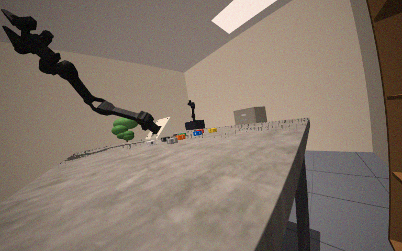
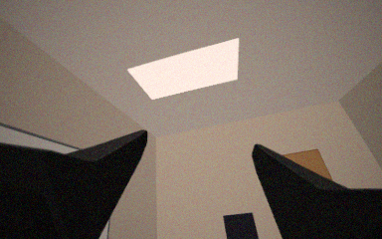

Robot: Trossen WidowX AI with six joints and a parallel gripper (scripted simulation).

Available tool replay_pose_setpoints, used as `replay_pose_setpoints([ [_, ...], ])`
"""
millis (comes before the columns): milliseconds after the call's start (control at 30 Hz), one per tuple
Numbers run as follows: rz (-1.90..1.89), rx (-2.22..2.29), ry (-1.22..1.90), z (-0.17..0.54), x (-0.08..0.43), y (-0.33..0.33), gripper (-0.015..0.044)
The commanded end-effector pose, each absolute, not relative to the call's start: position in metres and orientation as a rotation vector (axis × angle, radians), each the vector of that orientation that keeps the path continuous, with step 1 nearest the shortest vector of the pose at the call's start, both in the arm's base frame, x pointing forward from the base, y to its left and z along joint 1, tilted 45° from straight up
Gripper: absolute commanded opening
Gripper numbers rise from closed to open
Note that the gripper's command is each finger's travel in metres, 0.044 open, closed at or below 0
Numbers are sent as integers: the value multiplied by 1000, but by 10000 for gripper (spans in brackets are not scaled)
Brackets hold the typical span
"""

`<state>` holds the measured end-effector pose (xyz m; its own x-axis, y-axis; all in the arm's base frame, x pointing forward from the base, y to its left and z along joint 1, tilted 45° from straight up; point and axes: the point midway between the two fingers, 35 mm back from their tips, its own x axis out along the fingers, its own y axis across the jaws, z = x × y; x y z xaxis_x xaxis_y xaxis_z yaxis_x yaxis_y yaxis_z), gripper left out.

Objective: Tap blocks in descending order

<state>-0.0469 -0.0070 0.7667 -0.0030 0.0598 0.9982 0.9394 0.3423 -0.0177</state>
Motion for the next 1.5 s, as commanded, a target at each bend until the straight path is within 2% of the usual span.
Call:
replay_pose_setpoints([
  [0,-675,-974,-1235,758,29,10,400],
  [233,-355,-905,-921,715,145,34,400],
  [467,-132,-800,-547,637,244,53,400],
  [800,5,-629,70,480,333,59,400],
  [967,-21,-552,413,389,345,51,400],
  [1100,-101,-508,705,315,335,36,400],
  [1300,-330,-516,1135,227,286,1,400],
  [1467,-579,-622,1409,194,232,-31,400],
])
